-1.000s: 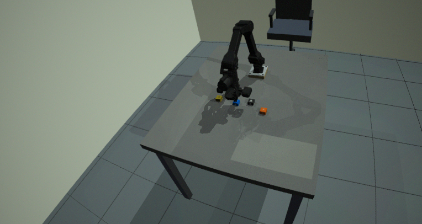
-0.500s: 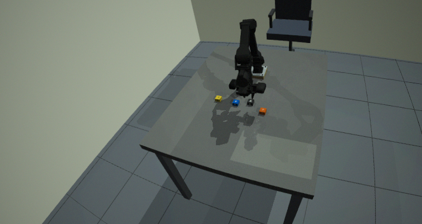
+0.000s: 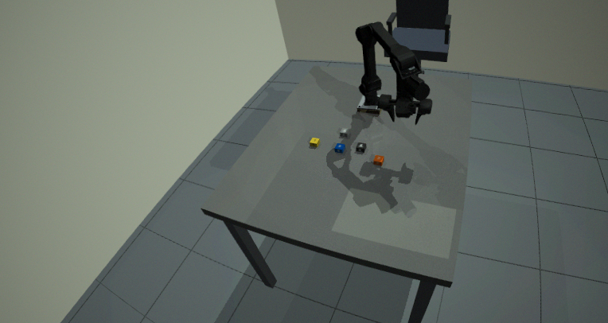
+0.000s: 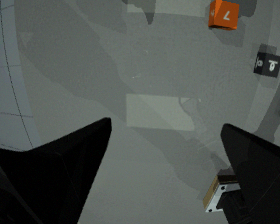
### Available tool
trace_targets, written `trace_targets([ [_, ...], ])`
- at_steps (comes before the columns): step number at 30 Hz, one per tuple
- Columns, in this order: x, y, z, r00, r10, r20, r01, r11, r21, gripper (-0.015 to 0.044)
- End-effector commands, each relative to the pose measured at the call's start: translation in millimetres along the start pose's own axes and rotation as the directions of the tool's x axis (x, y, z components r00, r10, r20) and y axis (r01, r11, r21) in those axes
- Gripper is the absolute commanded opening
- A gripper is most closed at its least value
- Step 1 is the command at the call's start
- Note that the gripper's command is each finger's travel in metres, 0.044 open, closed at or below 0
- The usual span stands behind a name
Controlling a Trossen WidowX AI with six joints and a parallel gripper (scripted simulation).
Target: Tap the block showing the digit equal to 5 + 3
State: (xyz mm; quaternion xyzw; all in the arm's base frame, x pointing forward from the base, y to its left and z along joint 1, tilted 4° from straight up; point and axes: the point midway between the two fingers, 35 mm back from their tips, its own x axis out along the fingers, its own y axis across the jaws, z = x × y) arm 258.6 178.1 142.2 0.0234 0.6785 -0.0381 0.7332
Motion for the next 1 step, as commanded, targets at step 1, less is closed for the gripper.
trace_targets([
  [1,-3.8,3.9,-5.2,1.000,-0.009,0.005,0.009,1.000,0.017,0.0400],
])
